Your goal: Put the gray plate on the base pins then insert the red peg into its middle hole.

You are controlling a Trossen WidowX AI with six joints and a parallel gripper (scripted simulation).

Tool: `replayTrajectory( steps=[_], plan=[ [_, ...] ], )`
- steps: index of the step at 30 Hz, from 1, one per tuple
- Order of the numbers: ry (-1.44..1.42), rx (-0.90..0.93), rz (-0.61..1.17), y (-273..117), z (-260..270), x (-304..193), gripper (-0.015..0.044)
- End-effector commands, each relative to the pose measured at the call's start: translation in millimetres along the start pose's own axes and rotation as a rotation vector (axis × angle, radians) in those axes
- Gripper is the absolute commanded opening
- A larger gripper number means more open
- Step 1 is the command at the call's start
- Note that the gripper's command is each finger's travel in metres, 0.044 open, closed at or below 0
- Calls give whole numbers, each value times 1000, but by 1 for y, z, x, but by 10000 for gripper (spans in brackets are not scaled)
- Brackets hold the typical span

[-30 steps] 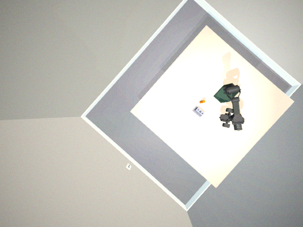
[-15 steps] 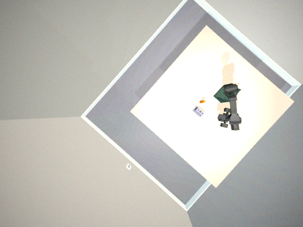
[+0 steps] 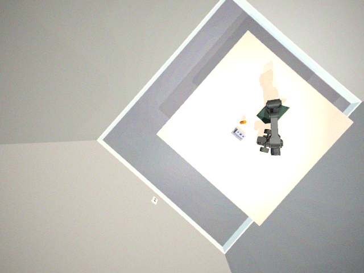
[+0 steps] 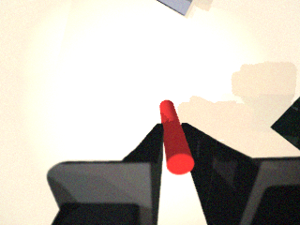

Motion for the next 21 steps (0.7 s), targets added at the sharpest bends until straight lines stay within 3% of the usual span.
replayTrajectory(
  steps=[1, 21],
  plan=[
    [1, 9, 0, -3, 5, 11, 0],
    [9, 14, -3, -4, 18, 68, 0]
  ],
)
Point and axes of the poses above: the point midway between the two fingers, 35 mm back from their tips, its own y axis out along the fingers, its own z axis across the jaws, x = y × z, the point moved 1 cm from there along -y, back along the fingers, and after that the axes turned 15 degrees about y, right-handed, at the moved point
